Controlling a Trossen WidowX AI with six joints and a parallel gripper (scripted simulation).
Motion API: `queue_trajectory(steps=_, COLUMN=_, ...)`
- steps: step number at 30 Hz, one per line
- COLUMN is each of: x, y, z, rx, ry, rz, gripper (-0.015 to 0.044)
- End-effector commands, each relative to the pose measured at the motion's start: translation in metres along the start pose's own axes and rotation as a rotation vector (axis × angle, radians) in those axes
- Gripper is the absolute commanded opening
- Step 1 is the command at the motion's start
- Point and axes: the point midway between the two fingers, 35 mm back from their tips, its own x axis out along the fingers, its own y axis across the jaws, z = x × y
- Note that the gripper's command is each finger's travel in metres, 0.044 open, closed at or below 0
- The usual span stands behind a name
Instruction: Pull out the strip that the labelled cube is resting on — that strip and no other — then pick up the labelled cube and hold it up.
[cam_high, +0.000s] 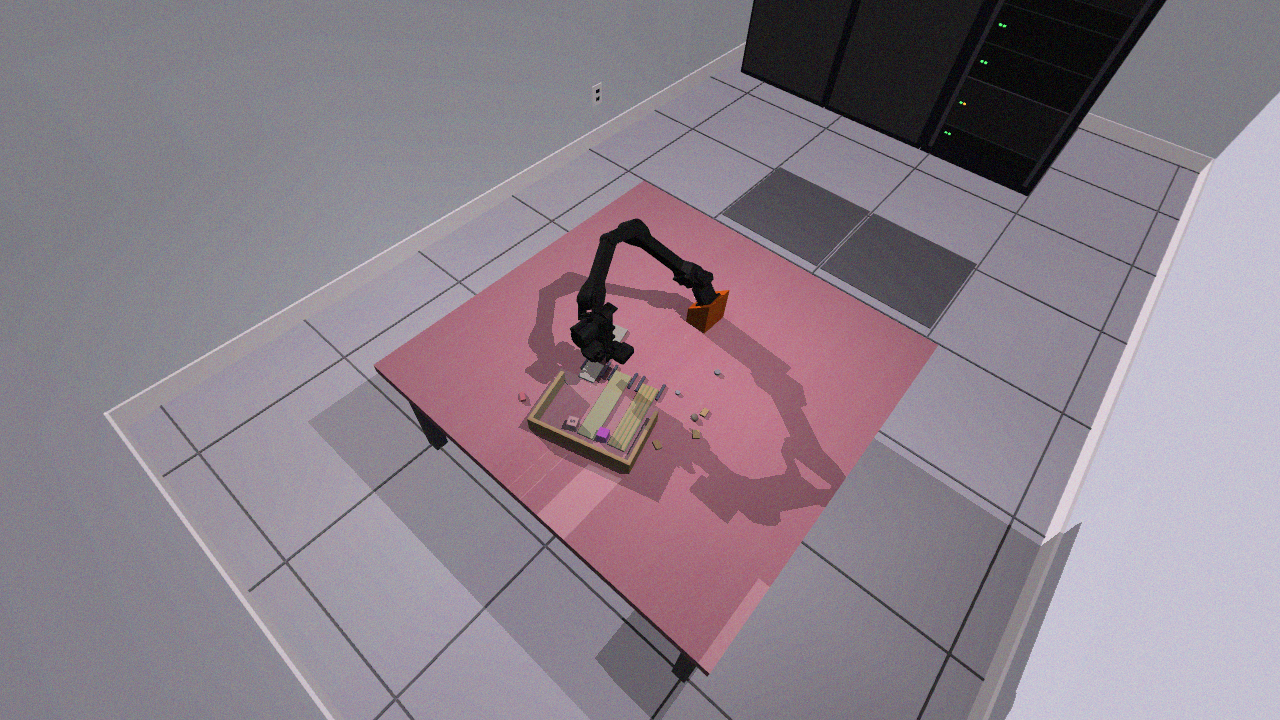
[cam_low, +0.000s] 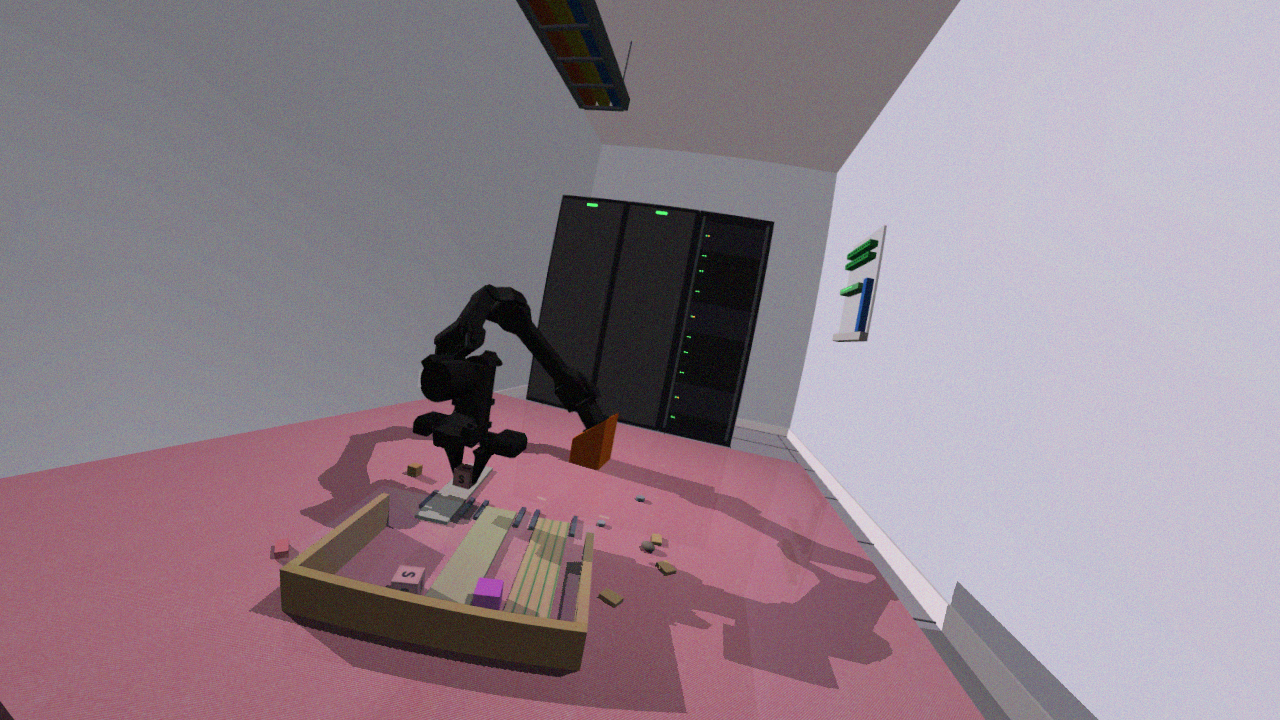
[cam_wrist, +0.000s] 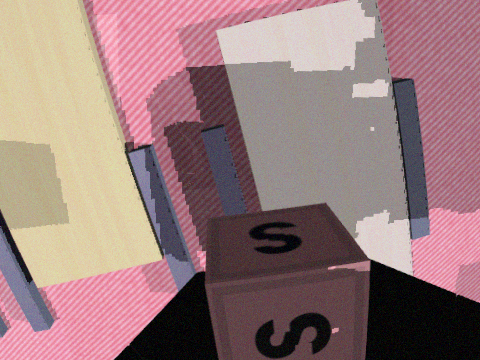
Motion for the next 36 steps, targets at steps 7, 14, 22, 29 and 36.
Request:
queue_trajectory(steps=7, x=-0.006, y=0.01, z=-0.023, rx=0.005, ry=-0.004, rz=-0.003, gripper=0.0)
queue_trajectory(steps=14, x=-0.006, y=0.02, z=-0.046, rx=0.004, ry=-0.003, rz=-0.002, gripper=0.0)
queue_trajectory(steps=22, x=-0.004, y=0.032, z=-0.073, rx=0.002, ry=-0.001, rz=-0.002, gripper=0.0)
queue_trajectory(steps=29, x=-0.004, y=0.039, z=-0.089, rx=0.002, ry=0.0, rz=-0.002, gripper=0.0)
queue_trajectory(steps=36, x=-0.038, y=0.039, z=-0.089, rx=0.001, ry=0.0, rz=0.0, gripper=0.0)
